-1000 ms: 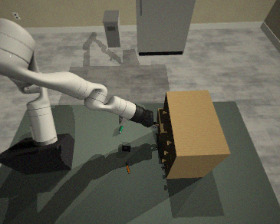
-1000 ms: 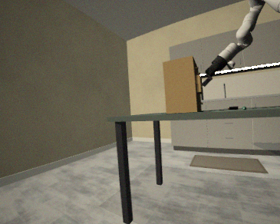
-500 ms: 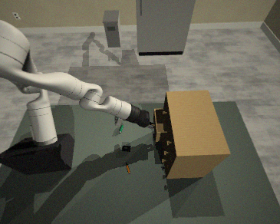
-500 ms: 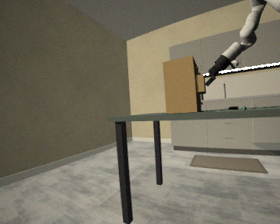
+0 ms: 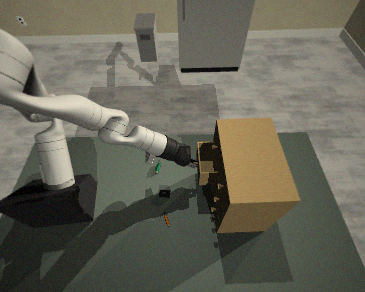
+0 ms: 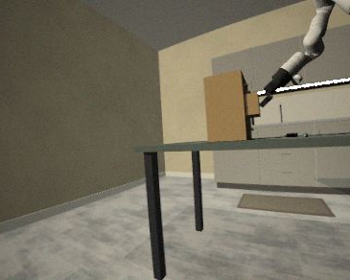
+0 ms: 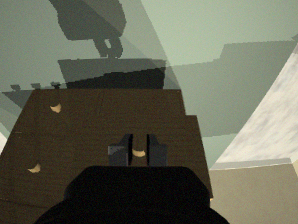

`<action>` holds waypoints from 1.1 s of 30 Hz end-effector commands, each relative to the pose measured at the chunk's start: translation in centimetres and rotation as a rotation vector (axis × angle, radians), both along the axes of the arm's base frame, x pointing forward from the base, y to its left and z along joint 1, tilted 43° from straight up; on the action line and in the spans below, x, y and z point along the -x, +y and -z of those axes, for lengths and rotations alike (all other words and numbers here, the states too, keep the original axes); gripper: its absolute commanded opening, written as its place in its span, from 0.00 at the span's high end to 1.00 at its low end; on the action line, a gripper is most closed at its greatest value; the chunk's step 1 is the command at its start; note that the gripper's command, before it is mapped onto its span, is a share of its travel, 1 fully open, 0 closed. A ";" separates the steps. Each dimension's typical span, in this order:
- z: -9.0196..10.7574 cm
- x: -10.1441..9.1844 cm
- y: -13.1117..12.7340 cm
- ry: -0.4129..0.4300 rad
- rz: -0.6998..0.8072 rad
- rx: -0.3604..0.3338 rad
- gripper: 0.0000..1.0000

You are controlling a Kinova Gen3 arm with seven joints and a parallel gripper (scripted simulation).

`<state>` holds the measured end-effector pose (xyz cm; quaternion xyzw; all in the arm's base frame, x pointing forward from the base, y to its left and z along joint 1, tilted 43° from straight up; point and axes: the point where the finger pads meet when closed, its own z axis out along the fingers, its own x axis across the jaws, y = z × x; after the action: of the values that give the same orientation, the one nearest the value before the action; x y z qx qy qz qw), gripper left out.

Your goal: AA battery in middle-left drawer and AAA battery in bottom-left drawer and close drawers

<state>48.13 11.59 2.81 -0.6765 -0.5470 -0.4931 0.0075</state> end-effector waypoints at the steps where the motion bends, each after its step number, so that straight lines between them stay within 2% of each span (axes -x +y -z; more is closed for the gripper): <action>1: 0.0 0.2 -0.1 0.000 0.002 0.000 0.63; 32: -0.1 0.6 -0.2 0.000 0.002 0.000 0.63; 33: -0.1 0.6 -0.2 0.000 0.002 0.000 0.57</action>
<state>47.45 11.47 2.83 -0.6769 -0.5467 -0.4929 0.0081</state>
